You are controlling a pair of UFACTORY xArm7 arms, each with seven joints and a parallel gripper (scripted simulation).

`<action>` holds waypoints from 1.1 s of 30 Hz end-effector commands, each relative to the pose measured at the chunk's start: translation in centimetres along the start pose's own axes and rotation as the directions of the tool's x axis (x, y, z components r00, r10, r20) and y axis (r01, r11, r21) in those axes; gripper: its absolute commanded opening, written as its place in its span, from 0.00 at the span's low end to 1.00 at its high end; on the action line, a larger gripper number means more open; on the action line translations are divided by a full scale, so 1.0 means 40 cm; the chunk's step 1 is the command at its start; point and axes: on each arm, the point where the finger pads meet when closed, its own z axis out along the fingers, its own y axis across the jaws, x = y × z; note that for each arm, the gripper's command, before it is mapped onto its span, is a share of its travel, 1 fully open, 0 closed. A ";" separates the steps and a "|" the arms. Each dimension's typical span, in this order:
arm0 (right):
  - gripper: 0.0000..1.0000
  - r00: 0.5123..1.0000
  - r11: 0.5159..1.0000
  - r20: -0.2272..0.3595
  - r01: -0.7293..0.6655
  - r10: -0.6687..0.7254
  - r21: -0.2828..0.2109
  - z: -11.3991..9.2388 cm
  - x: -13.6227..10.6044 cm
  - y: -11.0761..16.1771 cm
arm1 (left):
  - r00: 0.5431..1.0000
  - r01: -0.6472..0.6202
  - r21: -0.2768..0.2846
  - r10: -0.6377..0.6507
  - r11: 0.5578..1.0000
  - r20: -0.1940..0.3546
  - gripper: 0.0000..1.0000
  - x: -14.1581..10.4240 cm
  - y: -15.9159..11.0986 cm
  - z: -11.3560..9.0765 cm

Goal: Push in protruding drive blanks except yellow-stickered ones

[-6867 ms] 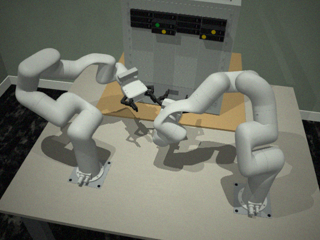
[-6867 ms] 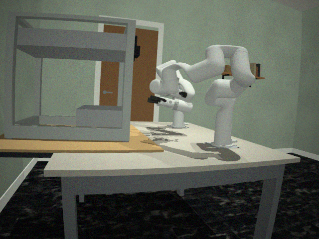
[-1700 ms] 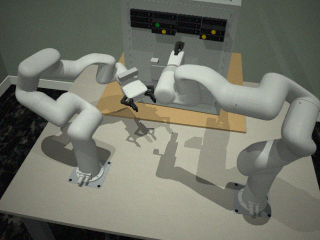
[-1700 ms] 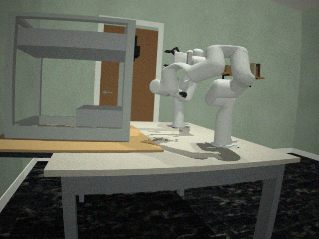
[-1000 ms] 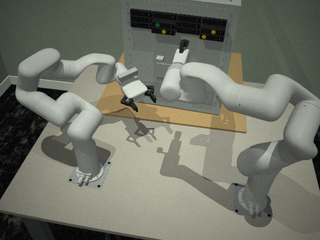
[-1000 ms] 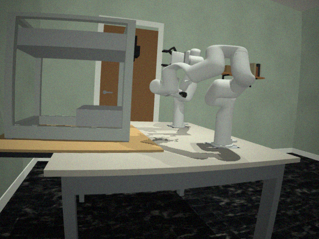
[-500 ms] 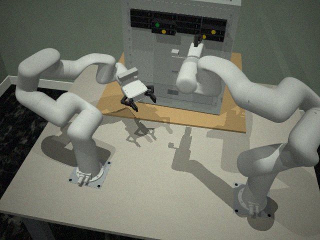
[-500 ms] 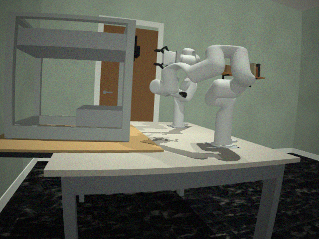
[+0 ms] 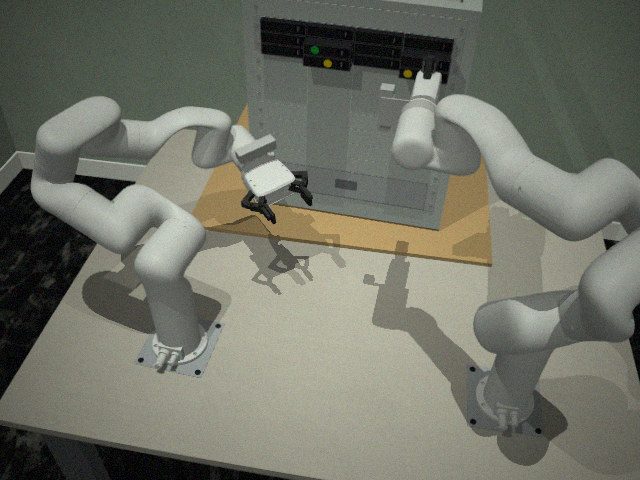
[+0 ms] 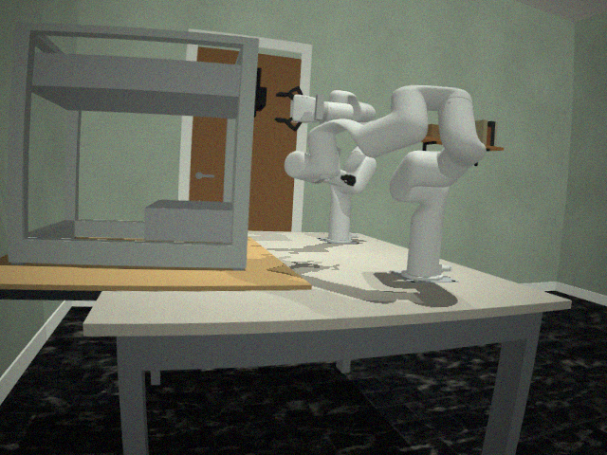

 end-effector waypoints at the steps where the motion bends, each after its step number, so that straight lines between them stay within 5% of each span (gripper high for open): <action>1: 1.00 1.000 1.000 -0.006 -0.003 0.003 -0.005 0.029 -0.026 0.013 | 1.000 -0.002 0.000 0.002 1.000 0.002 1.00 0.002 -0.001 0.000; 13: 1.00 1.000 1.000 -0.006 -0.003 0.003 -0.005 0.090 -0.092 0.027 | 1.000 -0.002 0.000 0.002 1.000 0.002 1.00 0.002 -0.001 0.000; 33: 1.00 1.000 1.000 -0.006 -0.003 0.003 -0.005 0.096 -0.098 0.028 | 1.000 -0.002 0.000 0.002 1.000 0.002 1.00 0.002 -0.001 0.000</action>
